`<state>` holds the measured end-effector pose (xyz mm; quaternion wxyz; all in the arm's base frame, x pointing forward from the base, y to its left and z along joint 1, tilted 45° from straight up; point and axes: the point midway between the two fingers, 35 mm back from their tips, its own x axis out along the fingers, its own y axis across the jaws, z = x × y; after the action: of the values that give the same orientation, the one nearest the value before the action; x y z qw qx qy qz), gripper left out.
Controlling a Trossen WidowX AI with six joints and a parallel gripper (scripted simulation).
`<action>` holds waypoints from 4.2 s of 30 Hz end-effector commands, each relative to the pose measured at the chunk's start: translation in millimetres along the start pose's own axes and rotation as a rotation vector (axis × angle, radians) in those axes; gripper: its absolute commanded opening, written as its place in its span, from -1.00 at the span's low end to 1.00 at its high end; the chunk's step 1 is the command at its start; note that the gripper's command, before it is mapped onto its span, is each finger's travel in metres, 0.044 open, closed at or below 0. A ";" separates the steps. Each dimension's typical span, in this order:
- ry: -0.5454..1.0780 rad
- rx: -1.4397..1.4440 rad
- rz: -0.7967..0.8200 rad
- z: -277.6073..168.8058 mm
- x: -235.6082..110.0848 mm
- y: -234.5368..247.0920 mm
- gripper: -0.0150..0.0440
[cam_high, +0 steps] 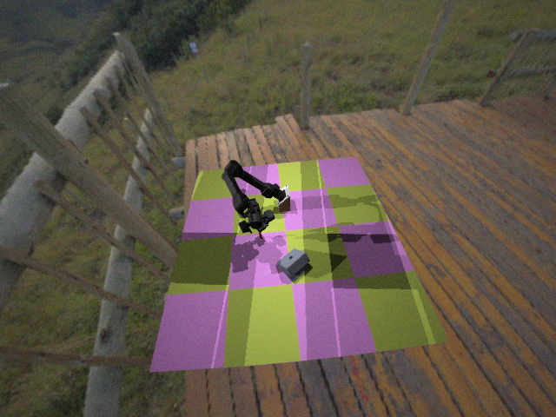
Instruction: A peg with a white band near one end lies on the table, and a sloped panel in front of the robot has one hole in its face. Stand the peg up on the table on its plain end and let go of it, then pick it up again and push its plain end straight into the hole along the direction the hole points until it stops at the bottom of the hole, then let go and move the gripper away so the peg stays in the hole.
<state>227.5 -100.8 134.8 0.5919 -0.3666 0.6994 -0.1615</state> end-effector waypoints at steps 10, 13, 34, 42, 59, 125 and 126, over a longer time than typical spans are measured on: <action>0.006 -0.009 -0.002 -0.6 23.1 0.6 1.00; 0.006 -0.009 -0.002 -0.7 28.0 0.5 1.00; 0.008 -0.008 -0.008 -3.5 57.5 -0.1 1.00; 0.001 0.001 -0.005 -1.8 54.1 -1.3 0.38; 0.001 0.001 -0.004 -1.4 52.2 -1.2 -0.49; -0.312 -0.215 0.069 60.4 -26.0 35.3 -0.49; -0.320 -0.220 0.069 61.8 -26.3 36.0 -0.49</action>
<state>273.1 -48.6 118.4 0.6537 -0.4192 0.6297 -0.0200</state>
